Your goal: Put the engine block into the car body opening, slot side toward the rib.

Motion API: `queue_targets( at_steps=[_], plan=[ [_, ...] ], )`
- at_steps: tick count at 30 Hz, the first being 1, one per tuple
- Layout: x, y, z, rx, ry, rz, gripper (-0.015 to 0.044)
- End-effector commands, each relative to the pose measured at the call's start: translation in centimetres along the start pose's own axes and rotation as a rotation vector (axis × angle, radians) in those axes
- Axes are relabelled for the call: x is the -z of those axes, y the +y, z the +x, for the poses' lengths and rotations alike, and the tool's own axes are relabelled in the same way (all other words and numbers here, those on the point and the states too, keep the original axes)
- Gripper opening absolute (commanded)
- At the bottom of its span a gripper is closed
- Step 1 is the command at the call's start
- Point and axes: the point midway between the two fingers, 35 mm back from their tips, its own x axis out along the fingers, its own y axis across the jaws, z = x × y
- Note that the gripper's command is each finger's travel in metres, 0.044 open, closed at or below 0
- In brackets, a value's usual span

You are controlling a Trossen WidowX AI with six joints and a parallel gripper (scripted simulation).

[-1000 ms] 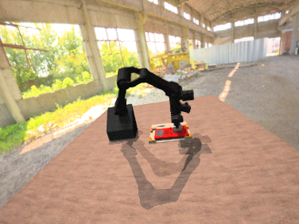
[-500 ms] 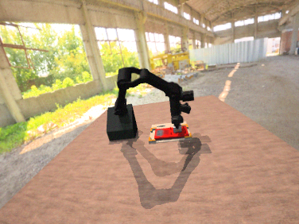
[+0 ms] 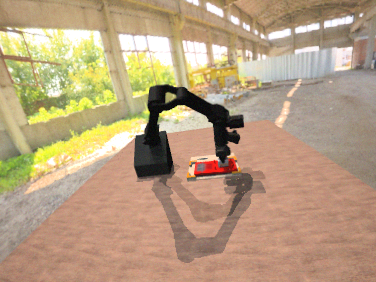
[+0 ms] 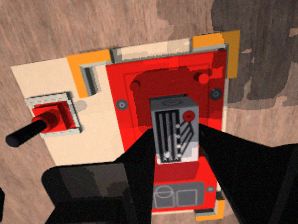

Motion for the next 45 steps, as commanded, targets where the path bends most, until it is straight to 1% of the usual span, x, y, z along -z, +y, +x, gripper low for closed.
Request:
queue_targets(
  at_steps=[1,33,43,44,45],
  plan=[
    [0.0,-0.02,0.12,0.004,-0.001,-0.004,0.0159],
    [0.0,-0.02,0.85,0.004,-0.001,-0.004,0.0159],
    [0.0,-0.02,0.75,0.001,0.0,0.0,0.0421],
    [0.0,-0.02,0.75,0.001,0.0,0.0,0.044],
    [0.0,-0.02,0.75,0.001,0.0,0.0,0.044]
  ],
)
